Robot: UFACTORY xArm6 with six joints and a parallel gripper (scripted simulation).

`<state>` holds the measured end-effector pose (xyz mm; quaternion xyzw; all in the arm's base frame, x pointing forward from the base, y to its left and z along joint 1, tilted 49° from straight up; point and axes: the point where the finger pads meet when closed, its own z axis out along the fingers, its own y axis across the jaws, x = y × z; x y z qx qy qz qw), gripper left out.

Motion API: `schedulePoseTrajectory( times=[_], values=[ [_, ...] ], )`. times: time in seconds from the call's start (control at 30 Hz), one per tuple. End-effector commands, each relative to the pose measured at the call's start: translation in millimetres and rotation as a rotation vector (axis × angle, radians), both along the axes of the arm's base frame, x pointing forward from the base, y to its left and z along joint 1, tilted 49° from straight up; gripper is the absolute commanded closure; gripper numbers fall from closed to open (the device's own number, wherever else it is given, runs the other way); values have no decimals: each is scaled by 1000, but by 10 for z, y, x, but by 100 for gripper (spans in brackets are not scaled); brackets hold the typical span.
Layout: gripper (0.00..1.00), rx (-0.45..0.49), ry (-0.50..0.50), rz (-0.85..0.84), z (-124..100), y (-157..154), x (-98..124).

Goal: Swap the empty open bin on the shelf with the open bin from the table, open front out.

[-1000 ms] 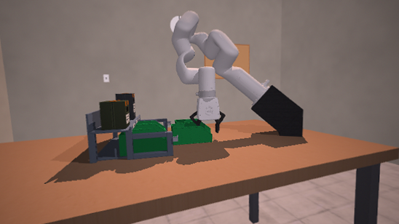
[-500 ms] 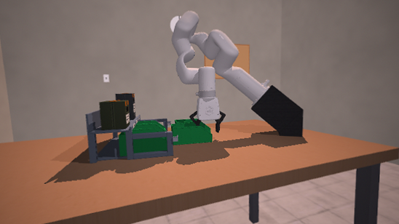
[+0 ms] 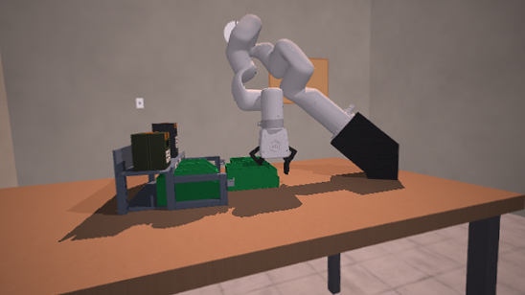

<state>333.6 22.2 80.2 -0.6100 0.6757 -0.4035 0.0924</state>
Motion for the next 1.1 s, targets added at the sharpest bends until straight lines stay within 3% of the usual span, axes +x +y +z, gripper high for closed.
schedulePoseTrajectory(
  times=[0.0, 0.67, 1.07],
  values=[
    [5, 1, -1, 1, 3, 5, 2],
    [5, 1, -1, 1, 49, 34, -40],
    [5, 1, -1, 1, 194, 130, -177]
  ],
)
